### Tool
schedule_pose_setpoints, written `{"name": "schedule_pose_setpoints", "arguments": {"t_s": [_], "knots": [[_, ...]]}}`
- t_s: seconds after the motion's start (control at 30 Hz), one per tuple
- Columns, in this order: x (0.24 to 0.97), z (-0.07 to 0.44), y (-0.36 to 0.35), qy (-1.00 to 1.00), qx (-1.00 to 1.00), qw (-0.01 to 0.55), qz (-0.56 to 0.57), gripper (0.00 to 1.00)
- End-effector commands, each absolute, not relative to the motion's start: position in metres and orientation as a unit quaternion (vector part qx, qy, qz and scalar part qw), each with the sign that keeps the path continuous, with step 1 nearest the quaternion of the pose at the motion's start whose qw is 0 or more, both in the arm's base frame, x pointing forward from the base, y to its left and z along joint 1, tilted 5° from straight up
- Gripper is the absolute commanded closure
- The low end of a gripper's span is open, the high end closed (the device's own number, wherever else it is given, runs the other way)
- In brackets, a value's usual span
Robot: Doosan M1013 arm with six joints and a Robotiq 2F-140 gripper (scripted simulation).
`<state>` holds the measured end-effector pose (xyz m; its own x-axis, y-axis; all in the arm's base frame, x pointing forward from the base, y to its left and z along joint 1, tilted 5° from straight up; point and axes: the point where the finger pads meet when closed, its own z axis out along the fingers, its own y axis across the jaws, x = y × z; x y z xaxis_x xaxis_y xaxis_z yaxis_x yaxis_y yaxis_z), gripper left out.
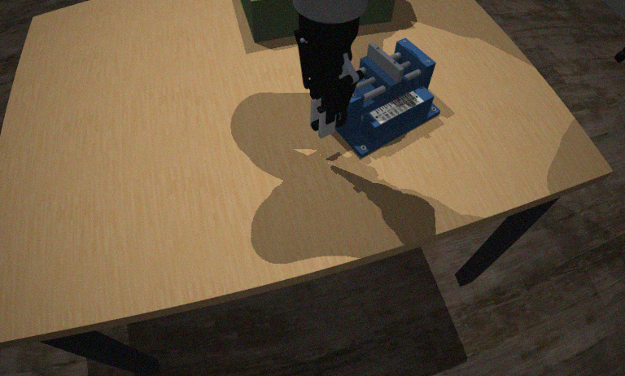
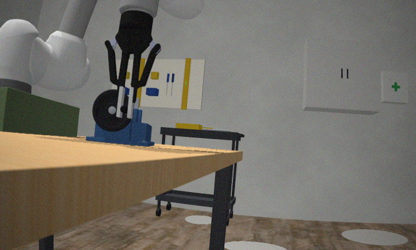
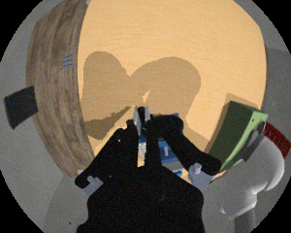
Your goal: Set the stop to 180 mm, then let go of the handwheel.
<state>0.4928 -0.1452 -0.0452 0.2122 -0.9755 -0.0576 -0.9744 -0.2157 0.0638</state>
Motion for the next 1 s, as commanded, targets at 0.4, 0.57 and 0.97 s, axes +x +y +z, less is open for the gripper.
{"name": "schedule_pose_setpoints", "arguments": {"t_s": [0.4,0.57,0.97], "knots": [[0.472,-0.076,-0.148,-0.626,0.779,0.007,-0.043,0.96],[0.458,-0.079,-0.151,-0.626,0.779,0.007,-0.043,0.96],[0.437,-0.072,-0.156,-0.626,0.779,0.007,-0.043,0.96]]}}
